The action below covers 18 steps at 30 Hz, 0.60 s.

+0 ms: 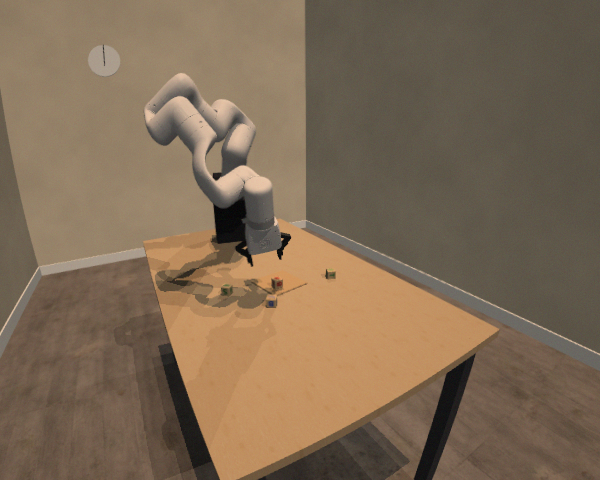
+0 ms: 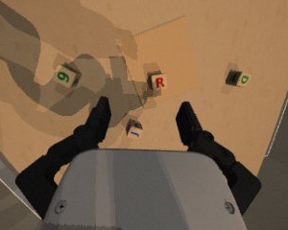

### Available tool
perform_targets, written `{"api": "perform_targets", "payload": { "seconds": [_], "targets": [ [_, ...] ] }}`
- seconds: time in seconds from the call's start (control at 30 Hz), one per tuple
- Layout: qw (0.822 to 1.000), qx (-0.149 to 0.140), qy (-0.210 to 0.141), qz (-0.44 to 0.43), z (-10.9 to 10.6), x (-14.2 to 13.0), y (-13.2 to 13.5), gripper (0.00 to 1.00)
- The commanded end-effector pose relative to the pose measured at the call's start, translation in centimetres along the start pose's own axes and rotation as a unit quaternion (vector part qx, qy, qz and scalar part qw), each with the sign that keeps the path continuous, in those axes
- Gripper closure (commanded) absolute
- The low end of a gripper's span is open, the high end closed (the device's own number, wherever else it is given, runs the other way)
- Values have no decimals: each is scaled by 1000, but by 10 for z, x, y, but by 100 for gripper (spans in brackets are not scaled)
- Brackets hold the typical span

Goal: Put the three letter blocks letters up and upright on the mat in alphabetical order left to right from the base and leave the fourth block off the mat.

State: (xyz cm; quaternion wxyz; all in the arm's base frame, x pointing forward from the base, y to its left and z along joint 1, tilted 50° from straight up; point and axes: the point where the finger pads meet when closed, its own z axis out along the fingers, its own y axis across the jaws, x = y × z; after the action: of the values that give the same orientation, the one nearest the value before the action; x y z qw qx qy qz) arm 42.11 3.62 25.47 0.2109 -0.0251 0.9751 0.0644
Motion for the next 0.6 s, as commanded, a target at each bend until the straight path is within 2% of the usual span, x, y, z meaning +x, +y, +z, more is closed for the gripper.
{"api": "perform_targets", "payload": {
  "seconds": [0.0,0.3,0.37,0.4,0.57],
  "targets": [
    [998,28,-12,-63,1,-4,18,0],
    [977,78,-36,-198,4,-7,62,0],
    [977,78,-36,-198,4,-7,62,0],
    [965,92,-44,-240,5,-7,77,0],
    [944,112,-55,-304,7,-5,100,0]
  ]
}}
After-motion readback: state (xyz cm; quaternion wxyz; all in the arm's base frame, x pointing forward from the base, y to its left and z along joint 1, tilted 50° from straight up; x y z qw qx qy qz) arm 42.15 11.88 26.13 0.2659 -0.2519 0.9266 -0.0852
